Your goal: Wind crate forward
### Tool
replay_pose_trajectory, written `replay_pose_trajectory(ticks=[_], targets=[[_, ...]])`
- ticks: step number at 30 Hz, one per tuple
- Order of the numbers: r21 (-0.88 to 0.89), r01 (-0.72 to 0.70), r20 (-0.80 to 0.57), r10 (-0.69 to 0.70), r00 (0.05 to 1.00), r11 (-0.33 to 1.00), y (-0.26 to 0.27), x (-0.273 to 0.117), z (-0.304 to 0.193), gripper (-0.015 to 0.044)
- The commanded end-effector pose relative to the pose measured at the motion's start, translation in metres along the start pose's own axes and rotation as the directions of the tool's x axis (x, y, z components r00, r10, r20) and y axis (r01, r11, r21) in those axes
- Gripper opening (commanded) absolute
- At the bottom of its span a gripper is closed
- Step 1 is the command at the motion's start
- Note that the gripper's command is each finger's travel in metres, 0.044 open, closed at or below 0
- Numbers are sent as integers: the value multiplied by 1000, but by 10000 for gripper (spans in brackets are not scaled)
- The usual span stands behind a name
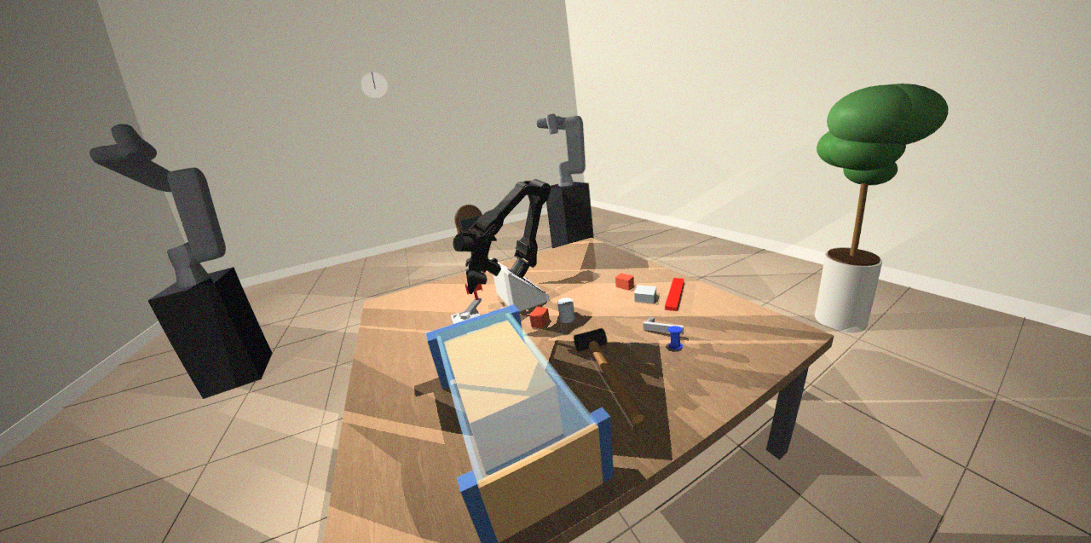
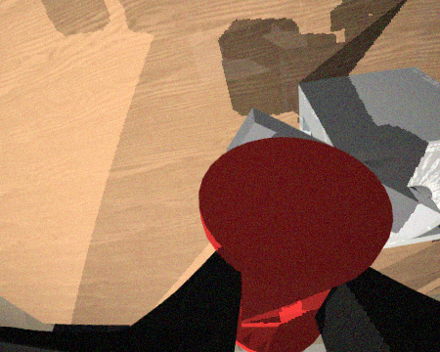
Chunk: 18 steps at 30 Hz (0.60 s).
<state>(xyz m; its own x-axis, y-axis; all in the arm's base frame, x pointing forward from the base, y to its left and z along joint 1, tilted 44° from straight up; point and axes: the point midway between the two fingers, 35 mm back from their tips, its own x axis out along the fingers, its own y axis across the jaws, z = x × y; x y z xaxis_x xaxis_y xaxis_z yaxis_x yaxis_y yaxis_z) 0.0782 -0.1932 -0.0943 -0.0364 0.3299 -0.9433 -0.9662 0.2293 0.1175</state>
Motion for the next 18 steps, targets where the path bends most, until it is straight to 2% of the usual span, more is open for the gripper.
replay_pose_trajectory(ticks=[1,18], targets=[[5,-18,-15,18,1000,1000,5,7,-10,0],[5,-18,-17,18,1000,1000,9,14,-26,0]])
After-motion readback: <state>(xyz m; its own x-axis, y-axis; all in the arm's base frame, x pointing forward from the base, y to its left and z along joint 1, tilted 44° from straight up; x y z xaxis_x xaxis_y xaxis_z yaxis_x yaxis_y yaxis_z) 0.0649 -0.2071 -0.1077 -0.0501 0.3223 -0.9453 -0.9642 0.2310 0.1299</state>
